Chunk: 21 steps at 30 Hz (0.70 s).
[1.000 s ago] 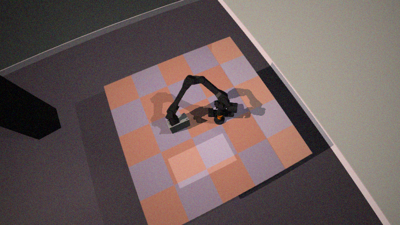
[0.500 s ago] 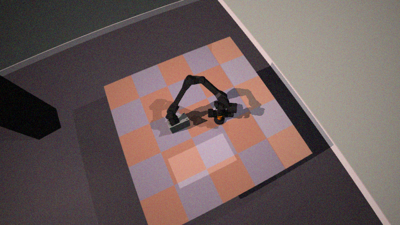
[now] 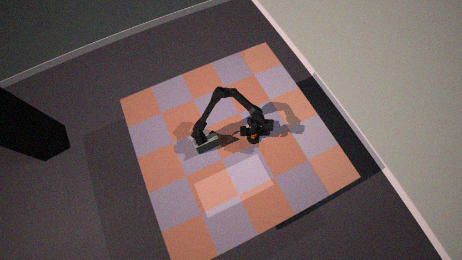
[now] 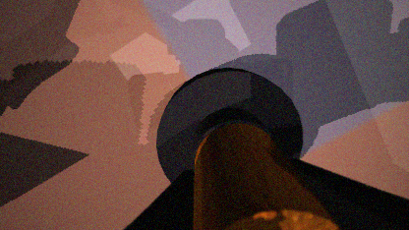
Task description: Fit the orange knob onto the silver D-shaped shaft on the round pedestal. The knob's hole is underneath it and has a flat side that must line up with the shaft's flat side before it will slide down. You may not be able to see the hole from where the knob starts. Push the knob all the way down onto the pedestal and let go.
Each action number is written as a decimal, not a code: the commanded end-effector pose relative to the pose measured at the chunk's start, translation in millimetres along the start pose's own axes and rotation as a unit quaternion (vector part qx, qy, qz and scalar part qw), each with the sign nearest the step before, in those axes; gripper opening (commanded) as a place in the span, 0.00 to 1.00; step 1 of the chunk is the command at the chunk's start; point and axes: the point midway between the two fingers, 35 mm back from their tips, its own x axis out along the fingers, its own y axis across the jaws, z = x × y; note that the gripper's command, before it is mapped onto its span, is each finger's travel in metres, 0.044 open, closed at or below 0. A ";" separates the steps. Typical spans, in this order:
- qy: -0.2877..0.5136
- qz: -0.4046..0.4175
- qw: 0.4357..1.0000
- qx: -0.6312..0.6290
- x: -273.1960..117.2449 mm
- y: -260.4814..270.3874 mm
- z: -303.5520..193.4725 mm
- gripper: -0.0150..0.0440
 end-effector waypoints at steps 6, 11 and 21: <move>0.000 0.000 1.000 0.000 -0.2 -0.1 0.0 0.25; 0.000 0.000 1.000 0.000 -0.2 -0.1 0.0 0.48; 0.000 0.000 1.000 0.000 -0.2 -0.1 0.0 0.92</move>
